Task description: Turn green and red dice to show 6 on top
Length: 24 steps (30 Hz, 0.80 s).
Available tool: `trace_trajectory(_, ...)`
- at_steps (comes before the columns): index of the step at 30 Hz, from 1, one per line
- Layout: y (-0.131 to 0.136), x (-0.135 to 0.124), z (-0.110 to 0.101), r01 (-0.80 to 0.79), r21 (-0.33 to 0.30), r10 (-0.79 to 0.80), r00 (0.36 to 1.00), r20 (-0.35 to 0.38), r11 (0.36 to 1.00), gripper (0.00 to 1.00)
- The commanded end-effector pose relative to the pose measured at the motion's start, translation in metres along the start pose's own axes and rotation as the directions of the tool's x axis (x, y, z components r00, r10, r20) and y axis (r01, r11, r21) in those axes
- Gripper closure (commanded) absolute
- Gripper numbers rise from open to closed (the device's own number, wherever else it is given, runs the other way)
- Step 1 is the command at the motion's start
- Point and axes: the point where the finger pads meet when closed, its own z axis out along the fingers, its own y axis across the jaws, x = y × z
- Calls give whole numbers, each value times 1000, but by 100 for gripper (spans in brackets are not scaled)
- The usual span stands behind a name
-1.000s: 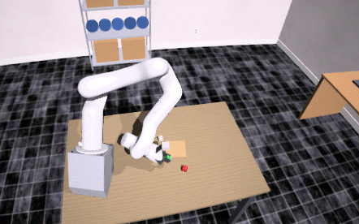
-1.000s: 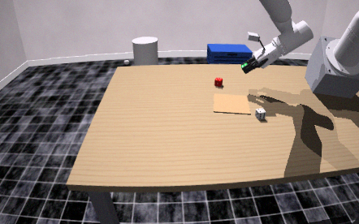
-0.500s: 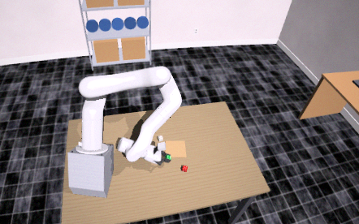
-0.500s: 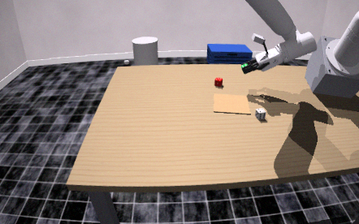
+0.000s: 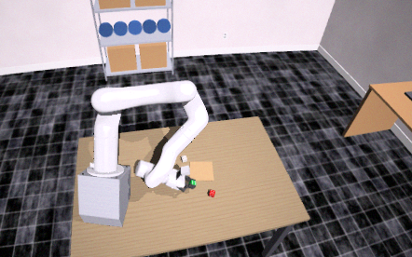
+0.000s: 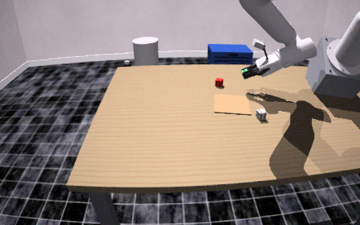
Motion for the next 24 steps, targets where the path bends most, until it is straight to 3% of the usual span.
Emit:
trace_trajectory(1,0,-16,9,0,-1,0,1000,-2,1000,73)
trace_trajectory(7,0,-32,18,0,-1,0,1000,-2,1000,73)
trace_trajectory(24,0,-40,22,0,-1,0,1000,-2,1000,73)
